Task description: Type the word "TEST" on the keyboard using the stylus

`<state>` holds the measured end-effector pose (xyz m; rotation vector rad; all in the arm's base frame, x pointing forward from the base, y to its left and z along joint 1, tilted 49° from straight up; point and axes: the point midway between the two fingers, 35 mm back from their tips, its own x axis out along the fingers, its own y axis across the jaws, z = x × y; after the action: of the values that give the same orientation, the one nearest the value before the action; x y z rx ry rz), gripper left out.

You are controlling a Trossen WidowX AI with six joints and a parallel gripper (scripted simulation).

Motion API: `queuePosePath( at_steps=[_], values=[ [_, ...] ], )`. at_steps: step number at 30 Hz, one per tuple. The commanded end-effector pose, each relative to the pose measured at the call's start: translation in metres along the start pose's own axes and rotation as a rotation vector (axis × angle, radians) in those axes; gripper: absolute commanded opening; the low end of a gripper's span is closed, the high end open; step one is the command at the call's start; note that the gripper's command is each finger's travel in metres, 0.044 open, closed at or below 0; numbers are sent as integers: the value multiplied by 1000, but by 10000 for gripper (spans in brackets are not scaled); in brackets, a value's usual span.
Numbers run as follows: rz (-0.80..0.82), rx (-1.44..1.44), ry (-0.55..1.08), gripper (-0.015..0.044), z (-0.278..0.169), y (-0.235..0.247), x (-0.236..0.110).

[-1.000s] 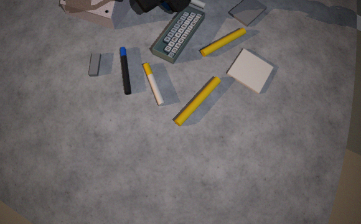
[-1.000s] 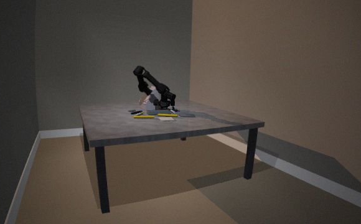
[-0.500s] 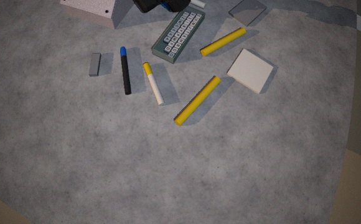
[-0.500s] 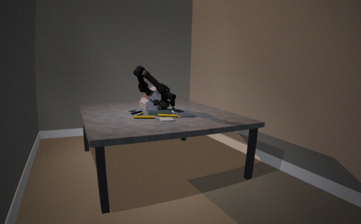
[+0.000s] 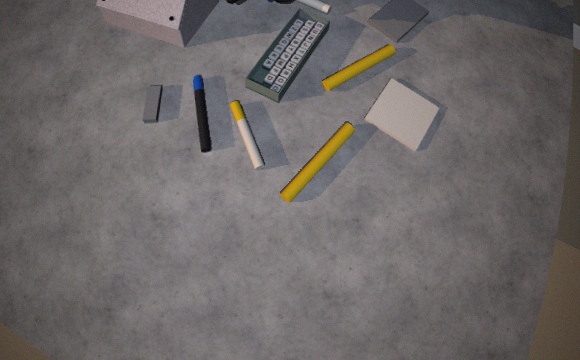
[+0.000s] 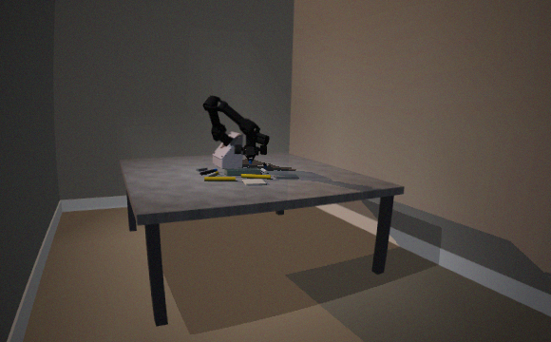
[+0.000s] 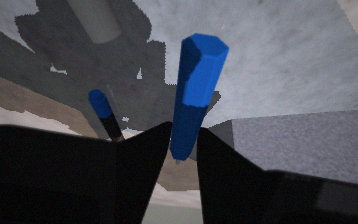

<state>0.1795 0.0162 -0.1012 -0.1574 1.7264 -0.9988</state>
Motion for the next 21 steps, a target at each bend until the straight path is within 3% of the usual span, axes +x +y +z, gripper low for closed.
queuePosePath(
  at_steps=[1,7,21],
  values=[
    [12,9,0,0,-1,2,-8],
    [19,-11,-4,0,-1,1,-5],
    [328,-300,-184,0,21,14,-18]
  ],
)
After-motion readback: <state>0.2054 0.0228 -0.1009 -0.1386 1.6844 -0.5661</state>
